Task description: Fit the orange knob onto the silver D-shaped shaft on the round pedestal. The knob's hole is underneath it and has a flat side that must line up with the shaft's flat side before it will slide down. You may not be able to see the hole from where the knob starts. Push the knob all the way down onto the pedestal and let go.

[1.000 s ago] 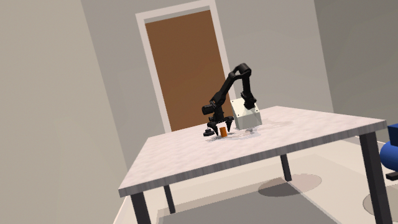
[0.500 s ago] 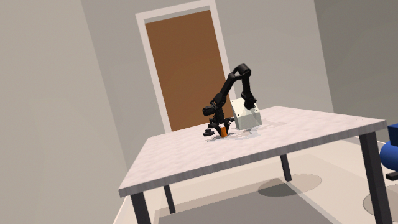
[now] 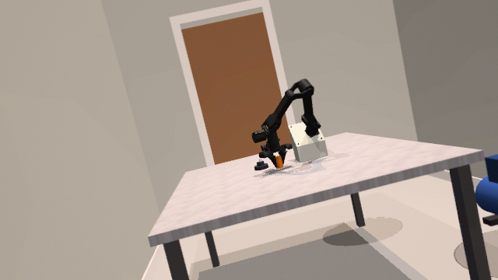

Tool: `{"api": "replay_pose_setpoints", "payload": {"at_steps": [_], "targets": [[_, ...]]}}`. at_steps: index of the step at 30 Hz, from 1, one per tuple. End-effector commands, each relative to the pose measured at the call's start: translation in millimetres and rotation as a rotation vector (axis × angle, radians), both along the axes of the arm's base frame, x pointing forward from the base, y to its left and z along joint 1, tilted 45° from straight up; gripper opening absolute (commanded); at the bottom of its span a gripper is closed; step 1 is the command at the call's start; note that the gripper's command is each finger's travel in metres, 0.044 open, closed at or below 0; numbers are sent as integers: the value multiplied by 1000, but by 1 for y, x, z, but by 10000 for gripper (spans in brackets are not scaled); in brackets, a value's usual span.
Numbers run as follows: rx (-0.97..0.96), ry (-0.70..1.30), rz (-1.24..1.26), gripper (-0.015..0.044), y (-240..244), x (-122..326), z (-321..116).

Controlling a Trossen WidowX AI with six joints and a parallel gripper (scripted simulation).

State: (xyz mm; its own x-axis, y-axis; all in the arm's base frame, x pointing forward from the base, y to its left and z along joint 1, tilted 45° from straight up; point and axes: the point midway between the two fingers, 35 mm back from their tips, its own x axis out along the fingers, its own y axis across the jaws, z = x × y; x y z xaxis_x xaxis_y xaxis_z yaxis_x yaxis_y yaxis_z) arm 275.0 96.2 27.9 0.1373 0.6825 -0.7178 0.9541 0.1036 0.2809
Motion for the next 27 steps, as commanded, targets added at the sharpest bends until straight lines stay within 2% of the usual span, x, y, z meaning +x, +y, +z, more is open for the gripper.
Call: {"api": "replay_pose_setpoints", "payload": {"at_steps": [1, 17, 27], "targets": [[-9, -19, -7, 0, -20, 4, 18], [0, -19, -7, 0, -81, -18, 88], [13, -48, -38, 0, -86, -20, 90]]}}
